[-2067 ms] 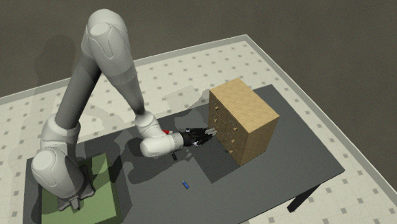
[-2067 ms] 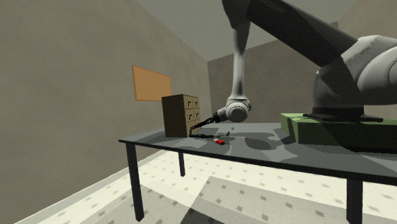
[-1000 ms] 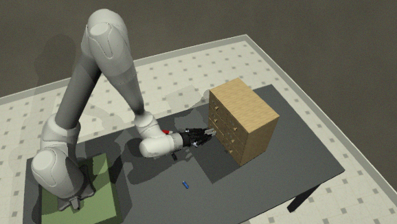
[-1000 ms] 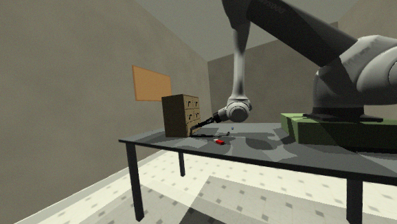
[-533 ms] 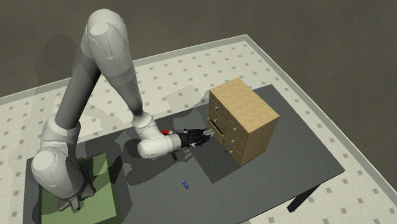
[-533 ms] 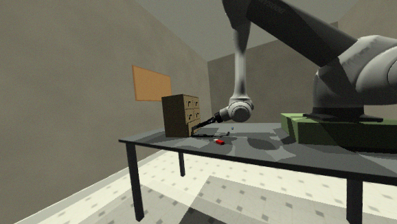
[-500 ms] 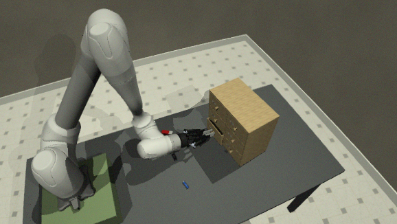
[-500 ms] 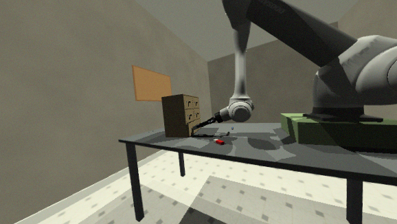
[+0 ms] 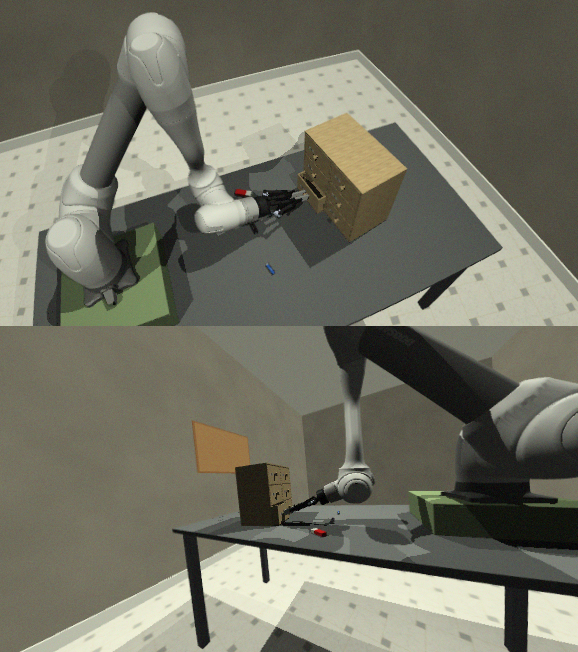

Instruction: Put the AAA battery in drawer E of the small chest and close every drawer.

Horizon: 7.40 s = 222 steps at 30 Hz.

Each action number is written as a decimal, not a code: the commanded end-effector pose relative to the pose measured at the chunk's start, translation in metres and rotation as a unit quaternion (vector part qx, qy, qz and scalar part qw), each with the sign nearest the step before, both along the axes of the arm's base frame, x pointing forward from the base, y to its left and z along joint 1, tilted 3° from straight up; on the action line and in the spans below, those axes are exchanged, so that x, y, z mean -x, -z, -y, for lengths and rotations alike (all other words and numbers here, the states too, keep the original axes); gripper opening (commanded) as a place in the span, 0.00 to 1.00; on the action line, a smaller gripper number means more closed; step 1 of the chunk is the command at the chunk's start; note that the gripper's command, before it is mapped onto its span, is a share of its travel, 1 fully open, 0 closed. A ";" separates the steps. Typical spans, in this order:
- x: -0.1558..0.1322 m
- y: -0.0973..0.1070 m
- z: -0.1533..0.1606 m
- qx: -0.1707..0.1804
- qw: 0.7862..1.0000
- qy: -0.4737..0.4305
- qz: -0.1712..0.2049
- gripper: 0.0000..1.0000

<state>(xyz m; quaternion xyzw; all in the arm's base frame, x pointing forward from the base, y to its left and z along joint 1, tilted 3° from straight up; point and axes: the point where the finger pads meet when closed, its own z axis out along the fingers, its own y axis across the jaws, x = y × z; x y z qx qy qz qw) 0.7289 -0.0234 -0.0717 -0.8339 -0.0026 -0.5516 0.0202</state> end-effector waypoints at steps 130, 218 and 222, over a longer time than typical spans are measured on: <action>0.134 -0.111 0.007 0.000 1.000 -0.001 -0.020 0.20; 0.227 -0.211 0.015 0.021 0.819 -0.027 -0.573 0.20; 0.223 -0.200 0.027 0.052 0.817 -0.076 -0.569 0.20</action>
